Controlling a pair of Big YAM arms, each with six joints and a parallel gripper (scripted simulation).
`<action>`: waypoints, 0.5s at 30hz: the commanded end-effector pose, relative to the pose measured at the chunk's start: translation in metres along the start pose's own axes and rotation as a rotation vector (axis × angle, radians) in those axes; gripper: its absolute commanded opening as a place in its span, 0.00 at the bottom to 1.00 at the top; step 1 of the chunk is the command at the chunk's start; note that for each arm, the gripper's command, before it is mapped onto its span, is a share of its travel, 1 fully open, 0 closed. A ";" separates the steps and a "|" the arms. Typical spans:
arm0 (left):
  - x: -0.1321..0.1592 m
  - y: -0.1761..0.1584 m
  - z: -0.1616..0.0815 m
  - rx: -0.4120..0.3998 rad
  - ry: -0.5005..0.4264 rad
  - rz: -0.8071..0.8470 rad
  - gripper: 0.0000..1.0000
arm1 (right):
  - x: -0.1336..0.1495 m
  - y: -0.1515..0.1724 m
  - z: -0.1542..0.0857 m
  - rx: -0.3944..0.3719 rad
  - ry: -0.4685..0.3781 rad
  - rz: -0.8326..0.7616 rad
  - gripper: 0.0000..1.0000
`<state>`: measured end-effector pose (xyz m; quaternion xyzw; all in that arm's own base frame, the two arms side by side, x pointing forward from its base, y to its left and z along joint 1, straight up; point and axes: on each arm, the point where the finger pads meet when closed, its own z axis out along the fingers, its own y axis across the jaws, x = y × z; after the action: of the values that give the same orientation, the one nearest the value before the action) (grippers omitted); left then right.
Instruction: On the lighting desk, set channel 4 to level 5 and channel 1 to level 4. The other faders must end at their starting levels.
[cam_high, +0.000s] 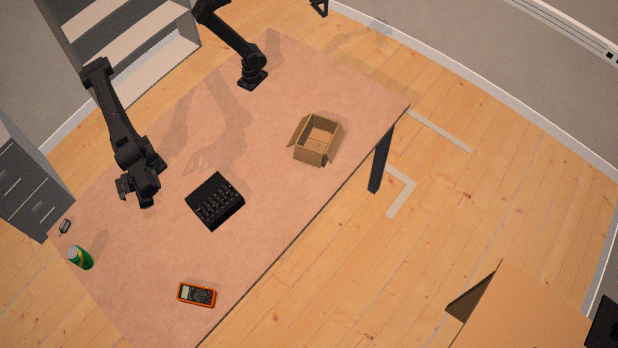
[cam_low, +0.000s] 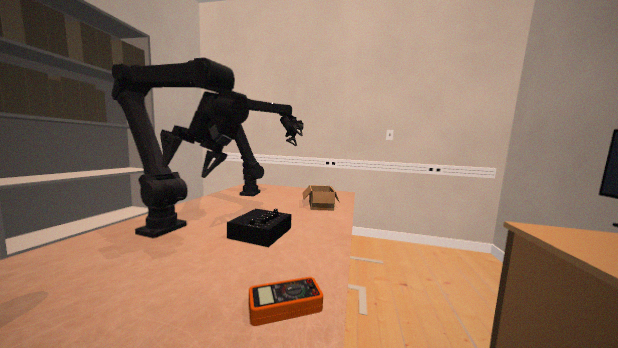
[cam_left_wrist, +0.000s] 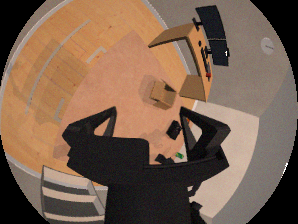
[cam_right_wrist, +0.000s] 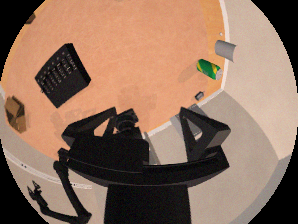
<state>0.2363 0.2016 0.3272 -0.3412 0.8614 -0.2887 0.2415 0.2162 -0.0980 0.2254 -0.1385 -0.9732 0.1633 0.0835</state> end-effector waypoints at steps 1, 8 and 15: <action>-0.007 -0.007 -0.009 -0.008 -0.023 0.024 1.00 | -0.018 -0.009 -0.018 -0.019 -0.072 0.039 1.00; -0.007 -0.007 -0.009 -0.008 -0.023 0.024 1.00 | -0.030 -0.018 -0.020 -0.036 -0.113 0.091 1.00; -0.007 -0.007 -0.009 -0.008 -0.023 0.024 1.00 | -0.053 -0.040 -0.017 -0.064 -0.189 0.201 1.00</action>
<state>0.2363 0.2016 0.3272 -0.3412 0.8614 -0.2887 0.2415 0.2365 -0.1280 0.2240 -0.2049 -0.9667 0.1514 0.0230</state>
